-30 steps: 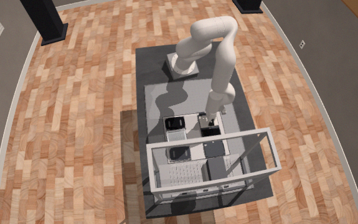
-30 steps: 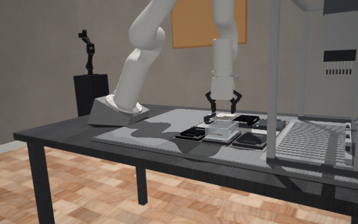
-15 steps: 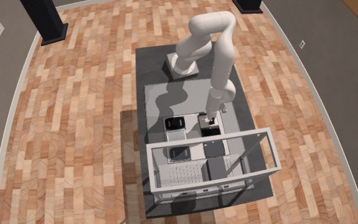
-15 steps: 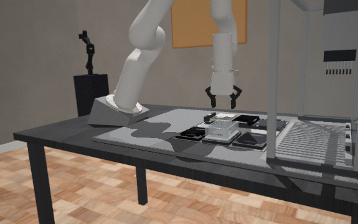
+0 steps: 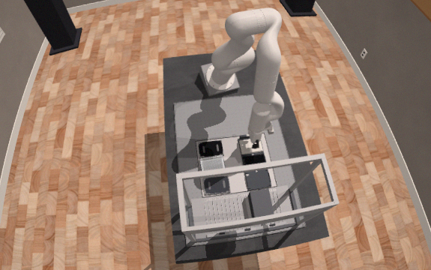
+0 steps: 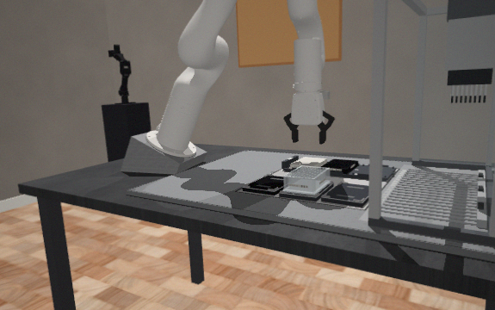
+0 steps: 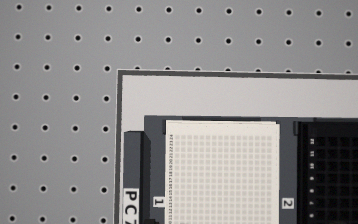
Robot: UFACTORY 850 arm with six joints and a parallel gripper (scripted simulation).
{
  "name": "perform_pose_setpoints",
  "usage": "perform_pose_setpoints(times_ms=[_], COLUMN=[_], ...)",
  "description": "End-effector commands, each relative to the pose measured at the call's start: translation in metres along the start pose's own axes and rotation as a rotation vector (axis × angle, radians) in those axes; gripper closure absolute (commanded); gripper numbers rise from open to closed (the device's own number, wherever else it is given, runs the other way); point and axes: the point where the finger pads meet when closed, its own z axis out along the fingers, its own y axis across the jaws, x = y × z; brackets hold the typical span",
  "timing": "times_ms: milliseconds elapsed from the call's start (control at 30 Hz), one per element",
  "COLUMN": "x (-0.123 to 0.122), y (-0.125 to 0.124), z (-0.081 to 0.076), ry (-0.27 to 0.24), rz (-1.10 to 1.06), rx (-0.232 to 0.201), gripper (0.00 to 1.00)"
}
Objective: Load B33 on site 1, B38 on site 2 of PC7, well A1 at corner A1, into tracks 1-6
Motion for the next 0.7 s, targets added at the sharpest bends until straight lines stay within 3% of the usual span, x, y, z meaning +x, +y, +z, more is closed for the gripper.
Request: perform_pose_setpoints(times_ms=[0,667], x=[0.000,0.001], y=[0.001,0.000], z=[-0.007,-0.037], ry=[-0.009,-0.009], rz=[0.000,0.000], rx=[-0.002,-0.002], gripper=[0.00,0.00])
